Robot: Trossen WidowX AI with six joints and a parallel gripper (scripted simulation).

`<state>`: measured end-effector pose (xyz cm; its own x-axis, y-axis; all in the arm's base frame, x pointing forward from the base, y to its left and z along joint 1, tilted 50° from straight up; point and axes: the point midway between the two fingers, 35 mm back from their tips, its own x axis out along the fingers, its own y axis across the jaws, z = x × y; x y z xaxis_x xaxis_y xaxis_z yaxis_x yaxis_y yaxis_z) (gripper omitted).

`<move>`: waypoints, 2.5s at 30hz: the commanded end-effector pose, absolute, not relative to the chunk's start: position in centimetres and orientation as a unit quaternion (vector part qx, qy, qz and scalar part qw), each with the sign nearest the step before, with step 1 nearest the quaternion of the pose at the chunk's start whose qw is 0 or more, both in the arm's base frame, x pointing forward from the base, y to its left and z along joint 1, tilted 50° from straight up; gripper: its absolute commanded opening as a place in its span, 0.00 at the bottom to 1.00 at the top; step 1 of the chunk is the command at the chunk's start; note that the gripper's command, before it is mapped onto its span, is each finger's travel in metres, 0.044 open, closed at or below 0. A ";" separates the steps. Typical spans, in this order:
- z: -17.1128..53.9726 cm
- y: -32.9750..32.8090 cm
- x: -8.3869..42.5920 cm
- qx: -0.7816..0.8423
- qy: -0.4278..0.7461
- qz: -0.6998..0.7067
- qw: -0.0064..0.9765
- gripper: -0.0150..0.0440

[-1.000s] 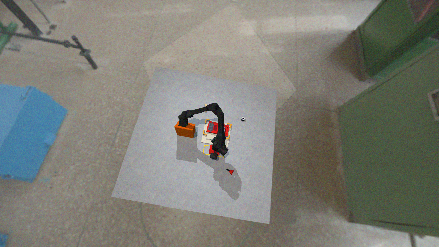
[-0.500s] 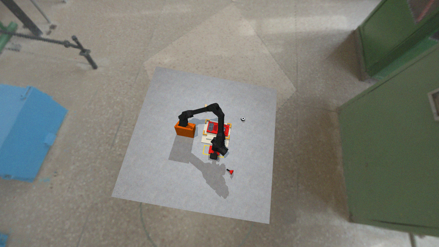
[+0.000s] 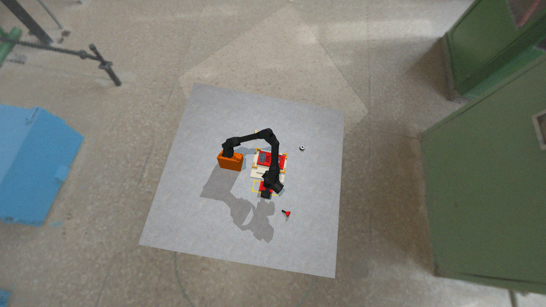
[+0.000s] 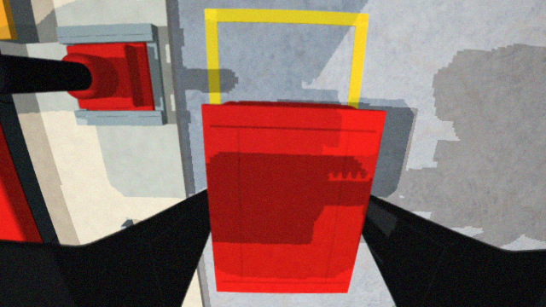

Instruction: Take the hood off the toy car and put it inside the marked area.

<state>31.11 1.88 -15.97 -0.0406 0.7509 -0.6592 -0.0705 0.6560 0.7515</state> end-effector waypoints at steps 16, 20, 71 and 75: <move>-16.6 2.7 30.9 0.266 0.647 0.320 0.639 0.25; -16.8 2.8 30.9 0.267 0.647 0.320 0.639 0.25; -12.3 -2.5 31.4 0.264 0.647 0.323 0.638 1.00; -12.3 -2.5 31.4 0.264 0.647 0.323 0.638 1.00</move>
<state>31.34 -2.34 -12.40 -0.0472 0.7559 -0.6530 -0.0650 0.6500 0.7572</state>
